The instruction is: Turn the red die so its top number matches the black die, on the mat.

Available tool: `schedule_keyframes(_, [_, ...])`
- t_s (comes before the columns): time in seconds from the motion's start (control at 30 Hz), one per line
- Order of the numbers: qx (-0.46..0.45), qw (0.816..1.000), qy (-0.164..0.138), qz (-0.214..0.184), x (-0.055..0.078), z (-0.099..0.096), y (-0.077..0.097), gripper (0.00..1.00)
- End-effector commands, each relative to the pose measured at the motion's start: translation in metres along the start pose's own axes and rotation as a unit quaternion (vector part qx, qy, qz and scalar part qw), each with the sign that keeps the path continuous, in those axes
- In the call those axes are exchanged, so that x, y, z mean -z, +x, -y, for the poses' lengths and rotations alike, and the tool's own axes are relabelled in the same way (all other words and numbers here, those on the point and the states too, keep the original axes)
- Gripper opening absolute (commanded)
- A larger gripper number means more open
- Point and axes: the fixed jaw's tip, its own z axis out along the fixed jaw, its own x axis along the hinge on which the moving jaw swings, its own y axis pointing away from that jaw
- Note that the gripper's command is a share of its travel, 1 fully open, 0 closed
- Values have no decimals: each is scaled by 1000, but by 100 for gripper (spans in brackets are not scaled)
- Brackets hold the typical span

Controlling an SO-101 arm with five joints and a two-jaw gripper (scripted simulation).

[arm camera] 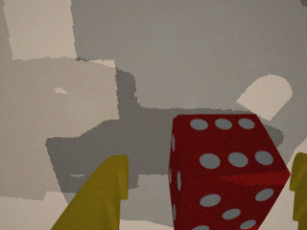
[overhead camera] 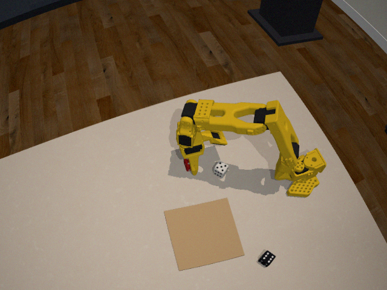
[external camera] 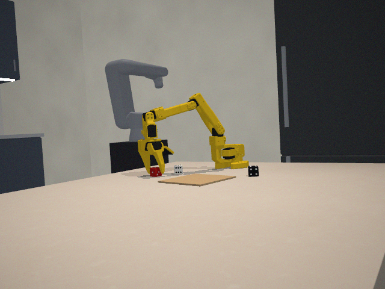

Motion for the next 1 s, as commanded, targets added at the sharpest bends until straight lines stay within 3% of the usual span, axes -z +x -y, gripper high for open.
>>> schedule_keyframes(0.0, [1, 999, -20, -36, 16, -5, 8, 31])
schedule_keyframes(0.97, [1, 999, -19, -37, 16, 4, 9, 16])
